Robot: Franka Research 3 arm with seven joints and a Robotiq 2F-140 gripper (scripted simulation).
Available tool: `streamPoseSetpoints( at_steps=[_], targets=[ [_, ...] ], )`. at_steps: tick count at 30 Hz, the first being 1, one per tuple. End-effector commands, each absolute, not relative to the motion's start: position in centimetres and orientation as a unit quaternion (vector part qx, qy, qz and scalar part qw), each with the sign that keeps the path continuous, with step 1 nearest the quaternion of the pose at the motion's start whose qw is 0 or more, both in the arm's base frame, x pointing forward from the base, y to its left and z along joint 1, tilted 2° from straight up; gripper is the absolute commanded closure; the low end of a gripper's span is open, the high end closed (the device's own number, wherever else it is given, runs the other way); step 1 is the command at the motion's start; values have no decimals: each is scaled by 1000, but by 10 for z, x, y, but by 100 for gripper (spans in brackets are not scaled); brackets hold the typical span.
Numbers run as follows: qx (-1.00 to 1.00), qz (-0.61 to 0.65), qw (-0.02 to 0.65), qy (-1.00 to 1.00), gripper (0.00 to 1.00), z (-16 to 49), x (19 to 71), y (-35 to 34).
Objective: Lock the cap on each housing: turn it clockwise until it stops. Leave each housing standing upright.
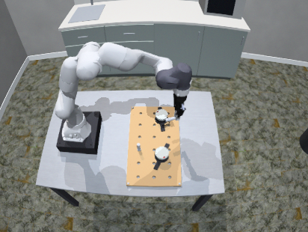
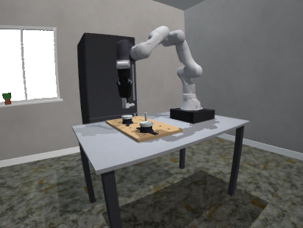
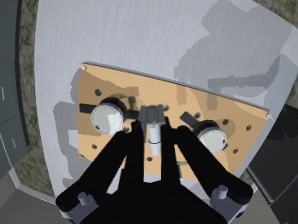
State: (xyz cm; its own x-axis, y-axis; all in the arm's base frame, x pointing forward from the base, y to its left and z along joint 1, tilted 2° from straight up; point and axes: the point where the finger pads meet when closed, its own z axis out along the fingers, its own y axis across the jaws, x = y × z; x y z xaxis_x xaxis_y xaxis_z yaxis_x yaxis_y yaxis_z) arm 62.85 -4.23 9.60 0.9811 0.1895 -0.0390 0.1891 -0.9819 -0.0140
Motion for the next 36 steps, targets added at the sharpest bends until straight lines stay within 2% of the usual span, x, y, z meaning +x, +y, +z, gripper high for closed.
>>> streamPoseSetpoints(
  at_steps=[1,24,36],
  targets=[
    [-1000,16,-1,5,90,99,631,-41],
    [-997,16,-2,75,90,99,631,-41],
    [-982,15,-4,190,90,99,631,-41]
  ],
)
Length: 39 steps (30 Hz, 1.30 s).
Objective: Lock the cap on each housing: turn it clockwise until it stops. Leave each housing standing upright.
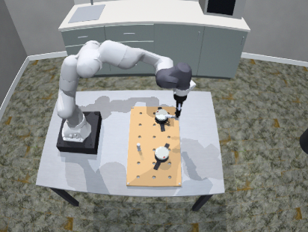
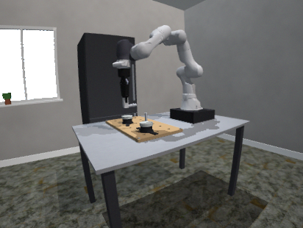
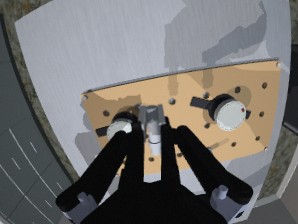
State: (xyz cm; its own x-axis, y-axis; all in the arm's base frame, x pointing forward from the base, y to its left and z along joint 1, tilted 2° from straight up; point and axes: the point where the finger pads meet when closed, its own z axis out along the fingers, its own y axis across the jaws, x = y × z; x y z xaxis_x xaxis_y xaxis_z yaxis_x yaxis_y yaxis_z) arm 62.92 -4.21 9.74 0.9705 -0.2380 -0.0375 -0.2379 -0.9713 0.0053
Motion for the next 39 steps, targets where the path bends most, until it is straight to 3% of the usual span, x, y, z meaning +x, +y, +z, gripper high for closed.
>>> streamPoseSetpoints(
  at_steps=[1,39],
  targets=[
    [982,-15,4,-190,90,99,631,-41],
    [911,-14,7,-413,90,99,631,-41]
  ],
)
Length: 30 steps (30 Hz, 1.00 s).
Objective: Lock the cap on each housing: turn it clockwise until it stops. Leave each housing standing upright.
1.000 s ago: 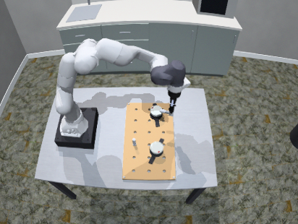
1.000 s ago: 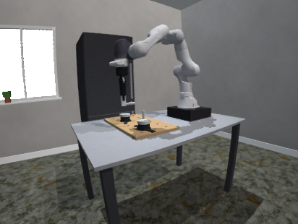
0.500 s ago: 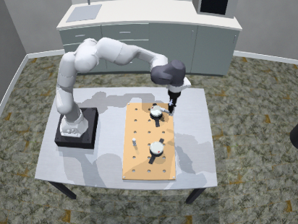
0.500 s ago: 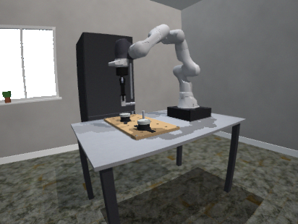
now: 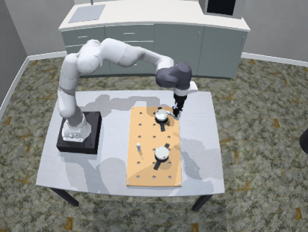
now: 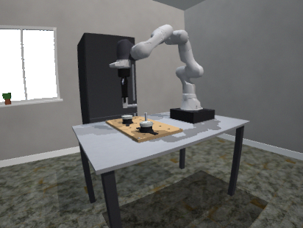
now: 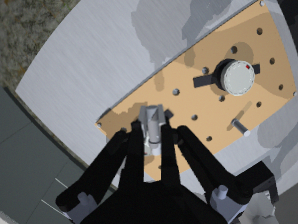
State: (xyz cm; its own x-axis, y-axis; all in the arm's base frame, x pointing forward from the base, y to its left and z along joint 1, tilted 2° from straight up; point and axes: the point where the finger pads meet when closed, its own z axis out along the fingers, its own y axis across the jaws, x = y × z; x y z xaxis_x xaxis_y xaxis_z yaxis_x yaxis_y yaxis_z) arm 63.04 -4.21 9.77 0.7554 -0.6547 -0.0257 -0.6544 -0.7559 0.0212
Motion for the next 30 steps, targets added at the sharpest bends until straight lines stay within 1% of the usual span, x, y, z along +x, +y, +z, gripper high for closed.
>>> streamPoseSetpoints(
  at_steps=[1,11,22,28,30],
  targets=[
    [905,-14,7,-425,90,99,631,-41],
    [857,-13,9,-515,90,99,631,-41],
    [849,-12,10,-528,90,99,631,-41],
    [847,17,38,-531,90,97,630,-45],
    [847,17,38,-531,90,97,630,-45]
  ],
)
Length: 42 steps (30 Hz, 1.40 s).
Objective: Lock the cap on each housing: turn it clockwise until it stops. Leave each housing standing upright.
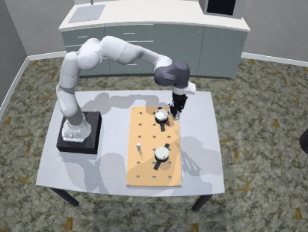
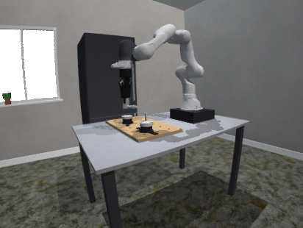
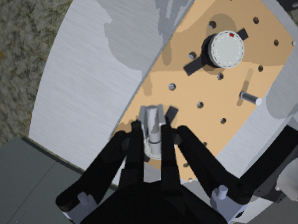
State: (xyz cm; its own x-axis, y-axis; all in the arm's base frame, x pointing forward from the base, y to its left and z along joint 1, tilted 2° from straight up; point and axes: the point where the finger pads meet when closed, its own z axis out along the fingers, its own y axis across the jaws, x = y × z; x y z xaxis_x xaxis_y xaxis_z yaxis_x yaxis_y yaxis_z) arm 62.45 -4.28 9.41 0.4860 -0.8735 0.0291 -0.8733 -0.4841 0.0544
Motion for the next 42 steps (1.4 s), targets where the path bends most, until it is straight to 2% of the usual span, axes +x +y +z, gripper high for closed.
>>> streamPoseSetpoints(
  at_steps=[1,8,21,32,42],
  targets=[
    [846,27,46,-531,90,97,629,-46],
    [841,100,87,-524,90,98,630,-44],
    [839,128,98,-519,90,99,631,-41],
    [817,223,164,-506,90,97,630,-43],
    [810,257,176,-498,90,99,631,-41]
  ],
)
